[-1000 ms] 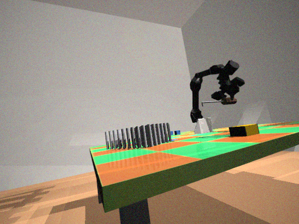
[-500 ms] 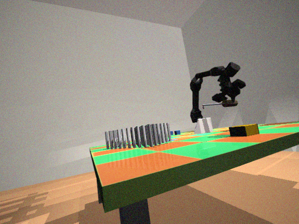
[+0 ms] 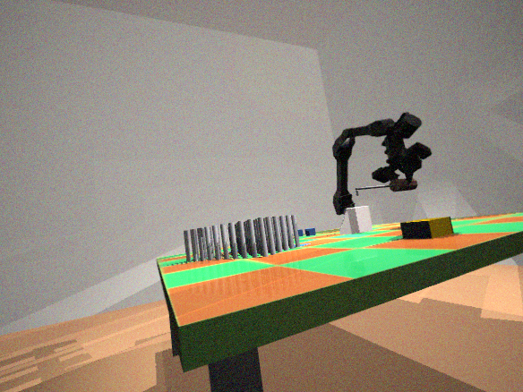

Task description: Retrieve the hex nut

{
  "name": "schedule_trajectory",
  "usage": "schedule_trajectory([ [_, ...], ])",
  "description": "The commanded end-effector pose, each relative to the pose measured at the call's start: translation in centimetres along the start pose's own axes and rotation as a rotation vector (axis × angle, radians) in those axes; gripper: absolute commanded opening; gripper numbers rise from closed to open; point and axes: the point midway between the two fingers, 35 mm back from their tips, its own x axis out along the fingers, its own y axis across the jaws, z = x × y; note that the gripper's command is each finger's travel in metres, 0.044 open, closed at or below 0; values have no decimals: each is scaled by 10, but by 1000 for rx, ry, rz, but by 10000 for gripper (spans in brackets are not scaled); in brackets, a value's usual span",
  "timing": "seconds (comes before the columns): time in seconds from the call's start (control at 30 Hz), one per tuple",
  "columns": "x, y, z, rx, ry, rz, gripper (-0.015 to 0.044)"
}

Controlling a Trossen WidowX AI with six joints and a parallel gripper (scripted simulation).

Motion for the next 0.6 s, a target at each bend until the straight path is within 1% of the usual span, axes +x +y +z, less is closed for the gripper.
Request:
schedule_trajectory([
  [0.0, 3, 0, 0, -2, 7, -1, 0],
  [0.57, 18, 3, 6, -2, 7, -1, 0],
])
